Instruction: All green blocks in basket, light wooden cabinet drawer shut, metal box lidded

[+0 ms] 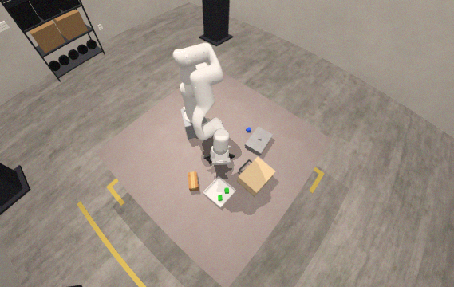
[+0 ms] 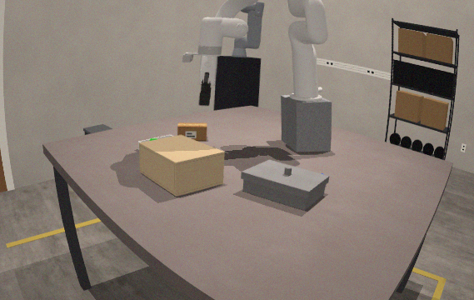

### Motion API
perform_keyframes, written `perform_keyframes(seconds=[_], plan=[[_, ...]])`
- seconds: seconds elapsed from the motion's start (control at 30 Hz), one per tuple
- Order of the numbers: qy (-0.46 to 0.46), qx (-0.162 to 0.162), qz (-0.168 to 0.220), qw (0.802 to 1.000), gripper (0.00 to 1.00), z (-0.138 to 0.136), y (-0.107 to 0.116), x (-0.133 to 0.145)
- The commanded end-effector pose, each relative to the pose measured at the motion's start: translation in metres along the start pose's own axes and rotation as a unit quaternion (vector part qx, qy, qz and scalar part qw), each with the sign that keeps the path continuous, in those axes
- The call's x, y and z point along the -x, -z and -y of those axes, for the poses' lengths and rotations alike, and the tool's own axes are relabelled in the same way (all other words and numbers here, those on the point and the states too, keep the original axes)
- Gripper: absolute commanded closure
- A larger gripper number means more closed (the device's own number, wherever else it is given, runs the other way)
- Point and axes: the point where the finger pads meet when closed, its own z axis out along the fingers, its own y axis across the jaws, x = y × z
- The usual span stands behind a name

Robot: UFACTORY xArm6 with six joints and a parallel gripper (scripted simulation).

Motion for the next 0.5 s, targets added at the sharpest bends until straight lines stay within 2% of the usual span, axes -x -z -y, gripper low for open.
perform_keyframes(seconds=[0.0, 0.33, 0.47], plan=[[0.028, -0.029, 0.012, 0.999, 0.00, -0.064, 0.000, -0.019], [0.031, -0.029, 0.012, 0.999, 0.00, -0.161, -0.001, -0.044], [0.031, -0.029, 0.012, 0.999, 0.00, -0.167, -0.001, -0.046]])
